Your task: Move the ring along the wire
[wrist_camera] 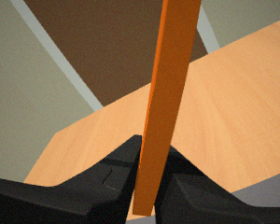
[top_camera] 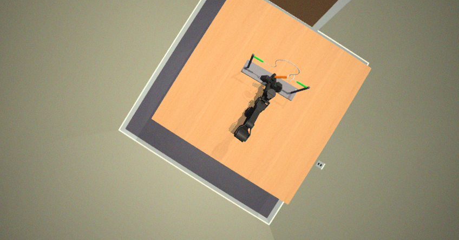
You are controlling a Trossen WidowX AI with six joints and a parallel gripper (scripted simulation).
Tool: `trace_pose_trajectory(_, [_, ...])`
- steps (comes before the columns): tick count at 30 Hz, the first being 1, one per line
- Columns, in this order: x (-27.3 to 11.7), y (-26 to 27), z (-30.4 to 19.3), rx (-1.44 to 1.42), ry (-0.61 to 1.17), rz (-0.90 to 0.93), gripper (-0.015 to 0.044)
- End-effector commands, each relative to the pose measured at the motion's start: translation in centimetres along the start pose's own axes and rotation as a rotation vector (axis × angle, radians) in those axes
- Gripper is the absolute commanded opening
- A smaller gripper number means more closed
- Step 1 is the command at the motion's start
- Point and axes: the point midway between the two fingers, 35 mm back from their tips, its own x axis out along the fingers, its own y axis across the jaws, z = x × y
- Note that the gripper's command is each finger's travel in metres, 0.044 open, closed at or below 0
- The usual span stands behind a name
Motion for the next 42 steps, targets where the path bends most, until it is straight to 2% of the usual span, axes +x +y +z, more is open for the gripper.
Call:
trace_pose_trajectory(1, [-0.6, 1.5, 0.4, 0.061, 0.034, 0.025, -0.0150])
trace_pose_trajectory(42, [-5.5, 8.3, 3.4, 0.516, 0.378, 0.213, -0.0150])
